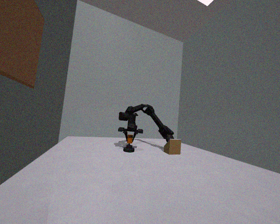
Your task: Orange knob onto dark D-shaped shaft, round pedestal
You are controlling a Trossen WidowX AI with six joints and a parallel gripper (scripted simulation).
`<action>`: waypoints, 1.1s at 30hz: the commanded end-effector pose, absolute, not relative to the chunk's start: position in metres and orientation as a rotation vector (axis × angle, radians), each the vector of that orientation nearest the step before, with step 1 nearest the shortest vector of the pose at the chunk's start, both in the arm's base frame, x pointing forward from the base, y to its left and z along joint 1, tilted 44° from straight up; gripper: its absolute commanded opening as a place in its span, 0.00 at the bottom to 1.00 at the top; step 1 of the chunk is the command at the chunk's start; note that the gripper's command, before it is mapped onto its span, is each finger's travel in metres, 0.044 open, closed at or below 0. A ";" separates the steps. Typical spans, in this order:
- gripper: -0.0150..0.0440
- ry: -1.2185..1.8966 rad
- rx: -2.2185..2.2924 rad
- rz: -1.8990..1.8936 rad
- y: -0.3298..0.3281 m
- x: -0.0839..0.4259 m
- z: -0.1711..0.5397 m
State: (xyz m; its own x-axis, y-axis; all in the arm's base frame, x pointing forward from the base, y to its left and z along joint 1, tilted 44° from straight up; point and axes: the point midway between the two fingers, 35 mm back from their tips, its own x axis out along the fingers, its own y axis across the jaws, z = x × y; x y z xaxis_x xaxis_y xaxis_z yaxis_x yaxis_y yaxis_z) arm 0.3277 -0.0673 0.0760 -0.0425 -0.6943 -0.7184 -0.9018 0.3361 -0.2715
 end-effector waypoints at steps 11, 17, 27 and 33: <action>0.25 1.804 -1.558 0.517 -0.066 0.329 0.080; 0.25 1.804 -1.565 0.527 -0.065 0.331 0.077; 0.25 1.804 -1.565 0.527 -0.067 0.332 0.075; 0.25 1.804 -1.565 0.527 -0.065 0.331 0.077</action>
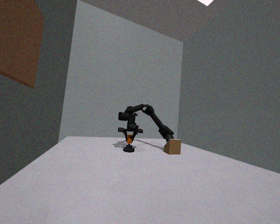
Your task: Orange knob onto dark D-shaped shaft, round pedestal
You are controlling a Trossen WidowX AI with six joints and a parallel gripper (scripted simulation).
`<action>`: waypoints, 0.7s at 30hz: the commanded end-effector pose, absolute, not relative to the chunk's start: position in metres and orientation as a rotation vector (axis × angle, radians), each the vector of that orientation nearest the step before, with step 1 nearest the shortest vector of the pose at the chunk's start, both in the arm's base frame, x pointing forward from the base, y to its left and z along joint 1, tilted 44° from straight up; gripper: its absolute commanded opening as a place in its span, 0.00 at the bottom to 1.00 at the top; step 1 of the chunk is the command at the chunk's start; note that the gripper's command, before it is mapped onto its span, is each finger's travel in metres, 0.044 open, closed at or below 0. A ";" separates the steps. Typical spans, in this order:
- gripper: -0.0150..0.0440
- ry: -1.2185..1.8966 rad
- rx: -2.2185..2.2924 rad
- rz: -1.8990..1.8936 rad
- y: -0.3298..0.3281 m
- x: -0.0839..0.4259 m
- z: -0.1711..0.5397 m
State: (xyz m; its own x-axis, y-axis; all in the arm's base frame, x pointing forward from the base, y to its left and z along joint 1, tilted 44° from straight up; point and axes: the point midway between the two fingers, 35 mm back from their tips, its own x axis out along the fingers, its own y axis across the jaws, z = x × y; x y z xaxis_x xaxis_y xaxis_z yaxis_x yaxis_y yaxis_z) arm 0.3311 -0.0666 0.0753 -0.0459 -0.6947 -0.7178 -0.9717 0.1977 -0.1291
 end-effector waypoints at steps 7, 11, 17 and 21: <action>0.25 1.803 -1.616 0.603 -0.065 0.328 0.080; 0.25 1.796 -1.698 0.729 -0.065 0.327 0.080; 0.25 1.796 -1.703 0.736 -0.066 0.328 0.078; 0.25 1.796 -1.703 0.736 -0.066 0.330 0.077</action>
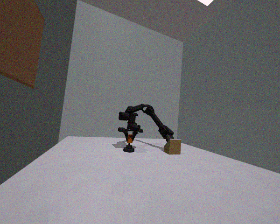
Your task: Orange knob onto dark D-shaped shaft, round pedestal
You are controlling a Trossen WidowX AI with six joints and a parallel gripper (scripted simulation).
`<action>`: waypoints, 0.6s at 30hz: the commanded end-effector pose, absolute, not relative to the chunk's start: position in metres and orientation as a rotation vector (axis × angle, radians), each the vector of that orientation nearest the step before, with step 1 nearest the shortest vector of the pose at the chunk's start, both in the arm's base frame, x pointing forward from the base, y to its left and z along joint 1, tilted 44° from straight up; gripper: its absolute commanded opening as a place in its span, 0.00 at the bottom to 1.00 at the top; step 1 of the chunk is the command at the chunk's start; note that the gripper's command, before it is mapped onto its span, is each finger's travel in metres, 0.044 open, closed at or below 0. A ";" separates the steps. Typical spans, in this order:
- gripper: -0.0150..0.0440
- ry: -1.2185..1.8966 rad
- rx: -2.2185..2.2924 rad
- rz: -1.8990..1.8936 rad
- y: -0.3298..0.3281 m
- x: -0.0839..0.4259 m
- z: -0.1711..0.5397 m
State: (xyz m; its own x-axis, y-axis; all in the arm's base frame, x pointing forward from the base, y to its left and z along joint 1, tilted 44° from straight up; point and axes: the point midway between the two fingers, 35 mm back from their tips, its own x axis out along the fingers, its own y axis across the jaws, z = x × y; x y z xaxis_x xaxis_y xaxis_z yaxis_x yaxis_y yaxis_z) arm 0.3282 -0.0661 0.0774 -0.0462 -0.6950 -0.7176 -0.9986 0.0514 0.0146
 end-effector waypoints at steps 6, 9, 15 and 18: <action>0.25 1.796 -1.703 0.736 -0.069 0.329 0.076; 0.25 1.796 -1.703 0.736 -0.068 0.329 0.077; 0.25 1.796 -1.703 0.736 -0.065 0.328 0.079; 0.25 1.795 -1.709 0.745 -0.065 0.328 0.080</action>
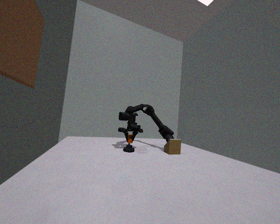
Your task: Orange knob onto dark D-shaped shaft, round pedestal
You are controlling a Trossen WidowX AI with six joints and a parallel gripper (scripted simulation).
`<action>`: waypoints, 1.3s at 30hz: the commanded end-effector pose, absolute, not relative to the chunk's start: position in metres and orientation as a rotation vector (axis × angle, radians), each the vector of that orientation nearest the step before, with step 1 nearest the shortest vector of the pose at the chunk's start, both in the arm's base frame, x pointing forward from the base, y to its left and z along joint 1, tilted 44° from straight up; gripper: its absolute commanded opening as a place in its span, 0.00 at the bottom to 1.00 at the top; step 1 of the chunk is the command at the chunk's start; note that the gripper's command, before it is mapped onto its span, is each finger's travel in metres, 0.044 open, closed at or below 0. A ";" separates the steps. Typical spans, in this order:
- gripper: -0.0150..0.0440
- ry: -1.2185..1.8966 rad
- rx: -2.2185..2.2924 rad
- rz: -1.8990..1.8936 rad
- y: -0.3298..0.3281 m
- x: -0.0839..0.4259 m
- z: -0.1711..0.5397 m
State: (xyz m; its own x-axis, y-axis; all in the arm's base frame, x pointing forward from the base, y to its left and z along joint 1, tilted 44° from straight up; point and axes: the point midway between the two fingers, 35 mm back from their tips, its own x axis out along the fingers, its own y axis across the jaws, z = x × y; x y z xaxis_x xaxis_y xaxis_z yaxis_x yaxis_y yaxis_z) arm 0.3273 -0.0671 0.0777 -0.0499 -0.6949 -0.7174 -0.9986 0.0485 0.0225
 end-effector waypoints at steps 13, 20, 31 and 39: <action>0.25 1.770 -1.835 0.953 -0.067 0.329 0.076; 0.25 1.770 -1.835 0.953 -0.068 0.328 0.076; 0.25 1.770 -1.835 0.953 -0.067 0.328 0.080; 0.25 1.736 -1.935 1.132 -0.066 0.329 0.080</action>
